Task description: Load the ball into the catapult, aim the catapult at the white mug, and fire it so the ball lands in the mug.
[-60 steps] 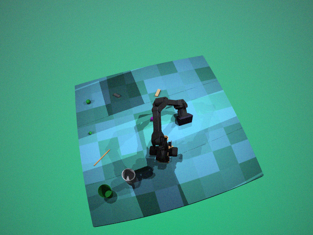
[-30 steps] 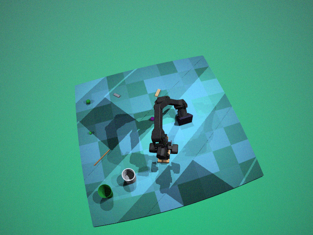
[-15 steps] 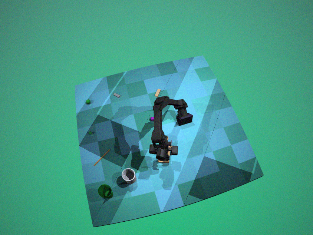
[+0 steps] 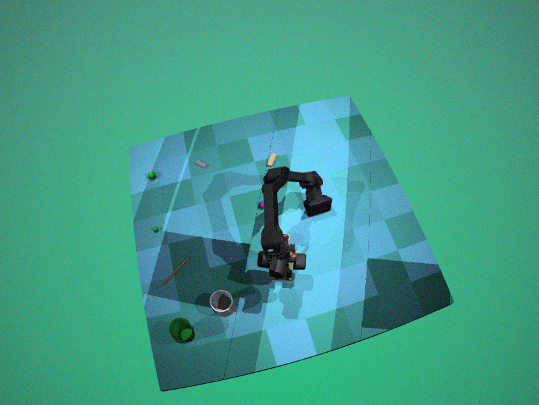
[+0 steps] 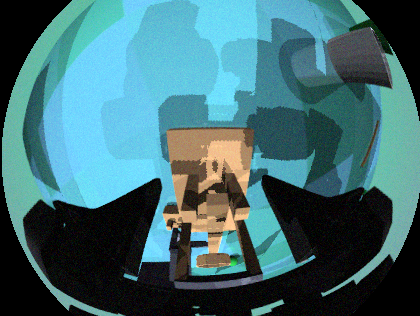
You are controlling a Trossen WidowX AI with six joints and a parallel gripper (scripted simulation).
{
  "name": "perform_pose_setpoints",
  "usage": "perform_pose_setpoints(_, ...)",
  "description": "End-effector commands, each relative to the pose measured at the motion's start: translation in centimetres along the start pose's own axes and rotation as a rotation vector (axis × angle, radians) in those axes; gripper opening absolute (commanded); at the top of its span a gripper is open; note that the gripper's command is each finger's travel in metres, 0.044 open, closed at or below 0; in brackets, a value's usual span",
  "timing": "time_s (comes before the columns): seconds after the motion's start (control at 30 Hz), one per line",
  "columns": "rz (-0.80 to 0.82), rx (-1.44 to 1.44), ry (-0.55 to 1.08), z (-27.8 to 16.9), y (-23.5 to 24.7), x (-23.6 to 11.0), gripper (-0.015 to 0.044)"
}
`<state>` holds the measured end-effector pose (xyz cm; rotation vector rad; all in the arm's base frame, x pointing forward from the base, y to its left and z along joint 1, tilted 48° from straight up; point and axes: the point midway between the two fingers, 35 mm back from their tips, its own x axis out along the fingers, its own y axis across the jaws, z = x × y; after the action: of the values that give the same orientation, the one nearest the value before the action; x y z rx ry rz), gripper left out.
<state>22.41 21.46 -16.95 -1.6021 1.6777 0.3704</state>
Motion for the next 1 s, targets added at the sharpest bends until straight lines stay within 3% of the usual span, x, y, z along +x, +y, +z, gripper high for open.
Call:
perform_pose_setpoints(0.0, -0.003, -0.007, 0.003, -0.1, 0.0, 0.7, 0.044)
perform_pose_setpoints(0.07, -0.003, -0.007, 0.003, -0.1, 0.0, 0.8, 0.044)
perform_pose_setpoints(0.43, 0.0, 0.0, 0.001, -0.1, 0.0, 0.4, 0.0151)
perform_pose_setpoints(0.63, 0.0, 0.0, 0.001, -0.1, 0.0, 0.4, 0.0111)
perform_pose_setpoints(0.77, 0.001, -0.001, 0.0, 0.0, 0.0, -3.4, 0.0006)
perform_pose_setpoints(0.97, 0.001, 0.022, 0.0, 0.0, 0.1, -4.5, 0.0)
